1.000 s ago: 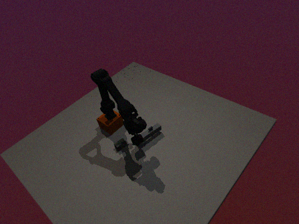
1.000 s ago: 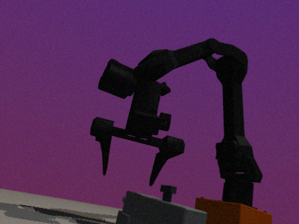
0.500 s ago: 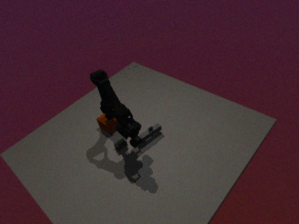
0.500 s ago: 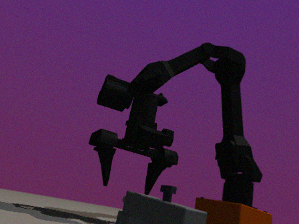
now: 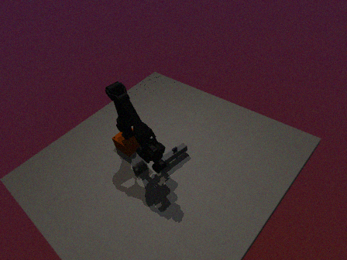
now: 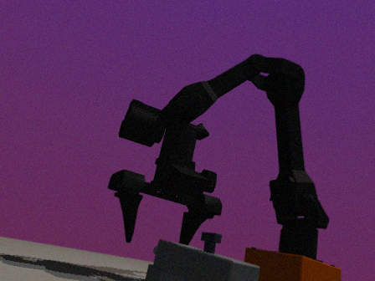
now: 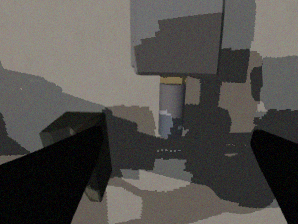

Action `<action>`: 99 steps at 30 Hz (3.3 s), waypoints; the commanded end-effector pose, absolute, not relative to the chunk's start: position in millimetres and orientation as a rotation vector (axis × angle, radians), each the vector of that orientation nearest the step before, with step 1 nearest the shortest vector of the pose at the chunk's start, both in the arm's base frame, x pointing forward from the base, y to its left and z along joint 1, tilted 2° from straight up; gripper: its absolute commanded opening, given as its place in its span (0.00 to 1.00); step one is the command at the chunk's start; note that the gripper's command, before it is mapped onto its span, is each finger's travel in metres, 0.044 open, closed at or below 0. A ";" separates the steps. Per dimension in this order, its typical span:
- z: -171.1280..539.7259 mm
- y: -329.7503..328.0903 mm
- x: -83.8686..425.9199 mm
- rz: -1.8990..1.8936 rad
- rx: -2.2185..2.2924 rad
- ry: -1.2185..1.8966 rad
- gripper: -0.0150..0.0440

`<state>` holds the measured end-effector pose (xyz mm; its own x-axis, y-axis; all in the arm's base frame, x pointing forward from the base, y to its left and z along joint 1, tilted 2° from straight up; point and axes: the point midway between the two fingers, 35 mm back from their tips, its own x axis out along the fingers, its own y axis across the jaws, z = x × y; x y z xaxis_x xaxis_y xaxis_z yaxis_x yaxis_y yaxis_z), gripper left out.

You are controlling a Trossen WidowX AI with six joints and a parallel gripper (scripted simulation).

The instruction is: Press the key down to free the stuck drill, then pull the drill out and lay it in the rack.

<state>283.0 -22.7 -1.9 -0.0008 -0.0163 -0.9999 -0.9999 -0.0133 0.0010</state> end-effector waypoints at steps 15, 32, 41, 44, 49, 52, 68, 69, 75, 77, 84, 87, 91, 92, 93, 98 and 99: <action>-31.5 -15.6 279.2 1.215 -1.224 1.225 1.00; -37.4 -13.5 280.7 1.215 -1.229 1.218 0.64; -37.4 -13.5 280.7 1.215 -1.229 1.218 0.31; -37.4 -13.5 280.7 1.215 -1.229 1.218 0.28; -37.4 -17.1 279.6 1.215 -1.225 1.224 0.25; -37.2 -20.0 279.4 1.215 -1.225 1.225 0.25; -34.6 -45.6 281.2 1.214 -1.226 1.227 0.25; -34.5 -46.4 281.4 1.214 -1.226 1.227 0.25; -33.3 -56.4 282.4 1.213 -1.227 1.228 0.25; -32.9 -59.1 282.7 1.213 -1.227 1.228 0.25; -35.5 -54.7 278.5 1.219 -1.217 1.233 0.57; -35.5 -54.7 278.5 1.219 -1.217 1.233 0.70; -36.2 -52.9 278.5 1.216 -1.223 1.230 0.88; -36.5 -52.0 278.6 1.215 -1.225 1.229 0.92; -36.7 -51.2 278.8 1.214 -1.226 1.228 0.97; -37.4 -48.2 279.7 1.214 -1.226 1.227 1.00; -37.5 -47.6 279.8 1.214 -1.226 1.227 1.00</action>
